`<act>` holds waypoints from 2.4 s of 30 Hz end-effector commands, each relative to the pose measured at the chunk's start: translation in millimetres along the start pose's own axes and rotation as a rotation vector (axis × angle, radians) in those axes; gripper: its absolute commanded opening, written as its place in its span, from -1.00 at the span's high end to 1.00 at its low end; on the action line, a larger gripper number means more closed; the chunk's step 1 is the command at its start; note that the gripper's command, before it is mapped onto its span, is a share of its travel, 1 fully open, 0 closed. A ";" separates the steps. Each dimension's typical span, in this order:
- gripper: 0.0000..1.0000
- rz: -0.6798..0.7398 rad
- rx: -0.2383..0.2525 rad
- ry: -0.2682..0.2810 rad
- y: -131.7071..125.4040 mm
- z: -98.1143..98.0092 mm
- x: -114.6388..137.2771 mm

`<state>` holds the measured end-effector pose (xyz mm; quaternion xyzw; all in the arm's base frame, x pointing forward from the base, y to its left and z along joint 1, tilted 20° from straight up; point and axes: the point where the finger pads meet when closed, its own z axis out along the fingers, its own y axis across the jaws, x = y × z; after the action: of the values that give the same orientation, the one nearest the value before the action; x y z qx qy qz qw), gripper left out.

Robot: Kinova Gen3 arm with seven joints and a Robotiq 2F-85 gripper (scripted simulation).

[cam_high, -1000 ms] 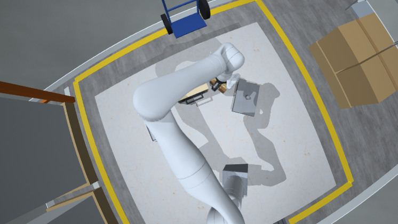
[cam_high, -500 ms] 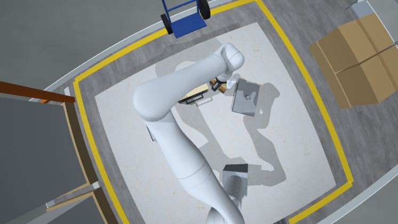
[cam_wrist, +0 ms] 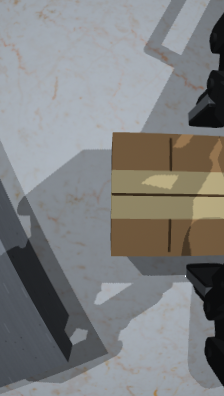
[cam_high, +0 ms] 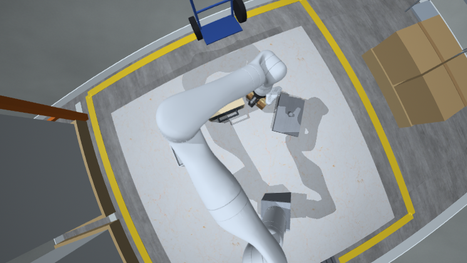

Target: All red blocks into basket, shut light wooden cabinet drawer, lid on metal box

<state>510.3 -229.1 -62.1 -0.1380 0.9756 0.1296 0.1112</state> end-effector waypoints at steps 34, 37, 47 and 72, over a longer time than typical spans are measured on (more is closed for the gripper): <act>-0.33 0.000 0.002 -0.001 -0.6 -1.1 -0.5; -0.33 0.000 0.002 -0.001 -0.6 -1.1 -0.5; -0.33 0.000 0.002 -0.001 -0.6 -1.9 -0.5; -0.33 0.000 0.002 -0.001 -0.5 -63.6 -0.4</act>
<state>500.0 -244.2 -10.4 -0.1380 0.9756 0.1302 0.1108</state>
